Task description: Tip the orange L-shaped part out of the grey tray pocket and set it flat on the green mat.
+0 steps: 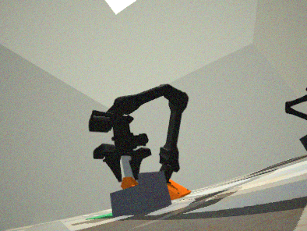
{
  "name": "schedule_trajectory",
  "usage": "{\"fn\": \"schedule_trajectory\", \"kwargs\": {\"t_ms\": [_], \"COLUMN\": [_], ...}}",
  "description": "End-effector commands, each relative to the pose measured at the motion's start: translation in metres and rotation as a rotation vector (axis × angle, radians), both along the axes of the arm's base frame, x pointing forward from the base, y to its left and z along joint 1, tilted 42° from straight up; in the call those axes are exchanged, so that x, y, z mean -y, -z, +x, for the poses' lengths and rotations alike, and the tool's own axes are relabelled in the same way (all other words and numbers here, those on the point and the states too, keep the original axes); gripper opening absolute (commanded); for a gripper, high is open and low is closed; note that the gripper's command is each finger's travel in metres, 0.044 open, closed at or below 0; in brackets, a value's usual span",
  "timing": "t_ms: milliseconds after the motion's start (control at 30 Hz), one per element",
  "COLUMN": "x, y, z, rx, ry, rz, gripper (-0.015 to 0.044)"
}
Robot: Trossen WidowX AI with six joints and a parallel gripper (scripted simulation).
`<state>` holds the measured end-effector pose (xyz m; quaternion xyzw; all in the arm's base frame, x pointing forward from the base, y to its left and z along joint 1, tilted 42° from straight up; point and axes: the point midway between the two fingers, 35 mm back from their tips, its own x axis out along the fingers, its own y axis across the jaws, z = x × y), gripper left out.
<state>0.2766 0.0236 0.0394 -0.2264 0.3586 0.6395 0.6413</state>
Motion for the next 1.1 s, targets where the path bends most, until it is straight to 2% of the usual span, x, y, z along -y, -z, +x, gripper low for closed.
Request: {"fn": "schedule_trajectory", "kwargs": {"t_ms": [0, 333, 500, 833, 933, 1067], "x": [-0.0056, -0.0138, -0.0113, -0.0113, -0.0113, -0.0113], "y": [0.0053, 0.0139, 0.0119, 0.0119, 0.0119, 0.0119], "z": [-0.0005, -0.0022, -0.0023, -0.0023, -0.0023, -0.0023], "rx": [-0.001, -0.001, -0.001, -0.001, -0.001, -0.001], "ry": [0.004, 0.003, -0.001, -0.001, -0.001, -0.001], "rz": [0.006, 0.007, 0.002, 0.002, 0.002, 0.002], "gripper": [0.028, 0.028, 0.0149, 0.0082, 0.0003, 0.0]}}
